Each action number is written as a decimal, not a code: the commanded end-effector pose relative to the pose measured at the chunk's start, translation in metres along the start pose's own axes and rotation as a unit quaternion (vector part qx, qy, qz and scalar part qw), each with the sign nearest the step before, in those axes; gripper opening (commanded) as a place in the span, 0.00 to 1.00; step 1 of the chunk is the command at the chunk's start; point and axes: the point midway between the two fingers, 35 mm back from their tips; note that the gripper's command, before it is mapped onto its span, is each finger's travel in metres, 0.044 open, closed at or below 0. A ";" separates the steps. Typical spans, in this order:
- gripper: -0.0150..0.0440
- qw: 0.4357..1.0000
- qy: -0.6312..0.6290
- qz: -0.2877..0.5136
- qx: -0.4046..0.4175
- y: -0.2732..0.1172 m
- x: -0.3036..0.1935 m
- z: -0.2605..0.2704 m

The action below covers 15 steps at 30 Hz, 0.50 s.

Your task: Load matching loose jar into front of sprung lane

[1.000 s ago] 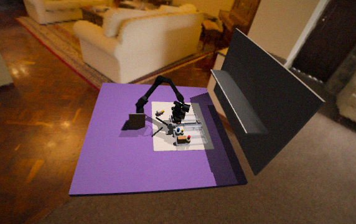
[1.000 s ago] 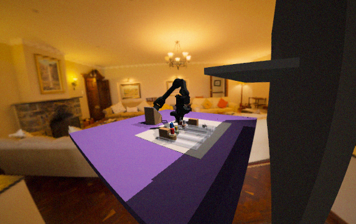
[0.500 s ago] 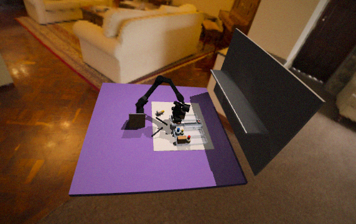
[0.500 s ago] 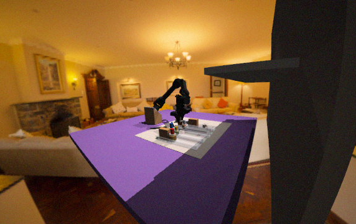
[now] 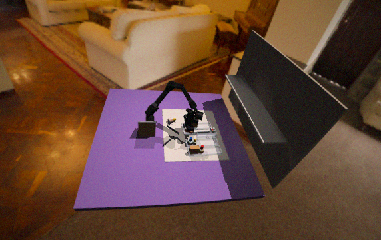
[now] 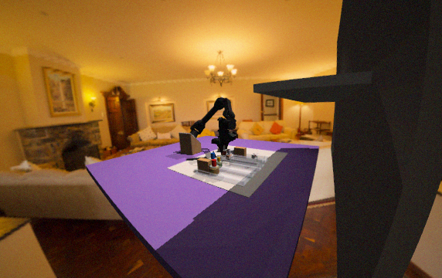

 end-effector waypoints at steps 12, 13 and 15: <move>0.25 1.000 -0.006 -0.011 0.004 -0.003 0.008 0.003; 0.25 1.000 -0.006 -0.011 0.004 -0.003 0.008 0.003; 0.25 1.000 -0.006 -0.011 0.004 -0.003 0.008 0.003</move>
Point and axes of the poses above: the point midway between the two fingers, 35 mm back from their tips, its own y axis out along the fingers, its own z axis across the jaws, x = y × z, and after that the axes turned 15 degrees about y, right-handed
